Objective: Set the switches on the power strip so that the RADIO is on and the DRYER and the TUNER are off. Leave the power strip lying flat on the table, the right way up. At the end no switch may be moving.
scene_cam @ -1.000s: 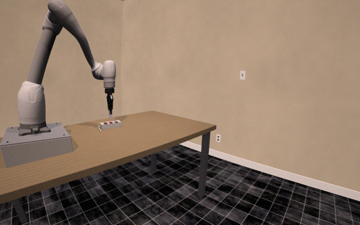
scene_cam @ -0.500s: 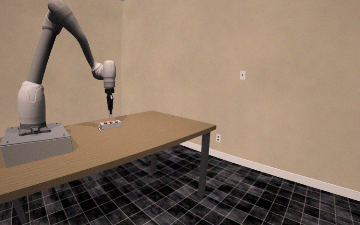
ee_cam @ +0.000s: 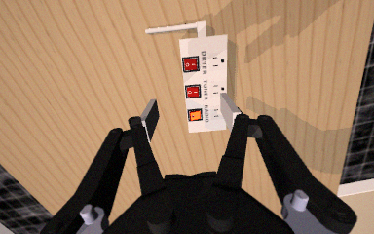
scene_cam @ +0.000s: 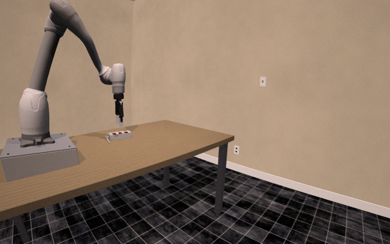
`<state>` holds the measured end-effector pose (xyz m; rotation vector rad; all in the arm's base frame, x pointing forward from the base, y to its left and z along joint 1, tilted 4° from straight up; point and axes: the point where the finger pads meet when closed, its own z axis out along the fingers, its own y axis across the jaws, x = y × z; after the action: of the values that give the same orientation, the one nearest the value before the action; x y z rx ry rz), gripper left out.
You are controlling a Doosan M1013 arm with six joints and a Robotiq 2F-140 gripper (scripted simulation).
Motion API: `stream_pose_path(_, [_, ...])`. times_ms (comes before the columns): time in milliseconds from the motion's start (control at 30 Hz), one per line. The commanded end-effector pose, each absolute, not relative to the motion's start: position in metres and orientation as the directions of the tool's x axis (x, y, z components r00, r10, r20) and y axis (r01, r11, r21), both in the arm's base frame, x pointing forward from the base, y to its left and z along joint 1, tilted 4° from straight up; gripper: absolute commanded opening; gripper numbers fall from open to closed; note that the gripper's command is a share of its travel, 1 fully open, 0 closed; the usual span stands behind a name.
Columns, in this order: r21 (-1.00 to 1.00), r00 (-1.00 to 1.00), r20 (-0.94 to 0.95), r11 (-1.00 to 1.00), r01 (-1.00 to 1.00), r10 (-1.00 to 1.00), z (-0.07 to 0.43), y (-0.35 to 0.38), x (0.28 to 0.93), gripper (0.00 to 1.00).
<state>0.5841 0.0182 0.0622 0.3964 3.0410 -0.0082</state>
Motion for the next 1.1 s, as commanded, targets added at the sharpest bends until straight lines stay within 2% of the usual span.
stream_pose_path(0, [0.005,-0.964,-0.075,0.967,0.256,0.256,0.073,0.018,0.583,1.00])
stream_pose_path(500, [0.005,-0.964,-0.075,0.967,0.256,0.256,0.129,0.019,0.579,1.00])
stream_pose_path(1067, [0.005,-0.964,-0.075,0.967,0.256,0.256,0.132,0.019,0.579,1.00])
